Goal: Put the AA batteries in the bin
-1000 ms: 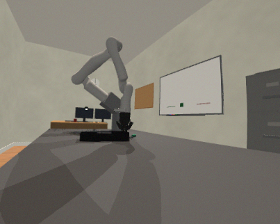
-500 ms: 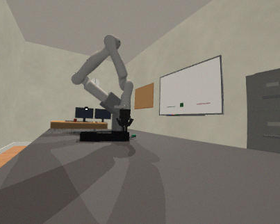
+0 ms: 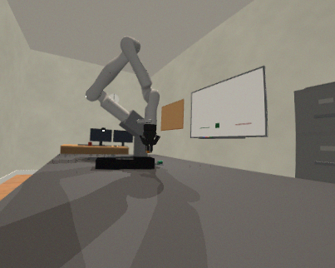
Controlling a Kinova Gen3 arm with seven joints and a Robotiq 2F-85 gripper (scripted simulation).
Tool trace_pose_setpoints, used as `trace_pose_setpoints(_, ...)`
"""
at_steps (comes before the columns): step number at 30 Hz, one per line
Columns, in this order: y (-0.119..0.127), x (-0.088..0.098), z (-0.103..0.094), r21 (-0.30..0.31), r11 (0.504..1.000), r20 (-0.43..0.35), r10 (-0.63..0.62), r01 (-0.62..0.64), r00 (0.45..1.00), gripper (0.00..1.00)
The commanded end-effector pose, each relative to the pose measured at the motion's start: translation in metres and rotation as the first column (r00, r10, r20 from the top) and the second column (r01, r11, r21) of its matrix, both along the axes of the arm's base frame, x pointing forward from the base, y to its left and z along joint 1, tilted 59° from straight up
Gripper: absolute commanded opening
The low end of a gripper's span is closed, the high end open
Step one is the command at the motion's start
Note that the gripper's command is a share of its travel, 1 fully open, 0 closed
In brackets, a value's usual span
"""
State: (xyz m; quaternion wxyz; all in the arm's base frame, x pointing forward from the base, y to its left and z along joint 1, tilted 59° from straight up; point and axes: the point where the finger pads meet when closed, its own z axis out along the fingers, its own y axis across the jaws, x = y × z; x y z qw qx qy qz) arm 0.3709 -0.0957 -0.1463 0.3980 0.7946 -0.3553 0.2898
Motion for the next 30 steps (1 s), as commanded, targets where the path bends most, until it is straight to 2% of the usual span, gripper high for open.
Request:
trace_pose_setpoints(1, 0.002, 0.001, 0.003, -0.003, 1.000, -0.002, 0.003, -0.003, 1.000, 0.09)
trace_pose_setpoints(10, 0.002, 0.001, 0.001, 0.002, 1.000, 0.001, 0.002, -0.002, 1.000, 0.09)
trace_pose_setpoints(12, 0.009, -0.003, 0.007, -0.003, 1.000, -0.005, 0.002, -0.002, 1.000, 0.09)
trace_pose_setpoints(18, 0.009, -0.001, 0.007, -0.003, 1.000, -0.001, 0.003, -0.003, 1.000, 0.09)
trace_pose_setpoints(30, -0.017, 0.044, 0.062, -0.007, 1.000, -0.003, 0.008, -0.008, 1.000, 0.09)
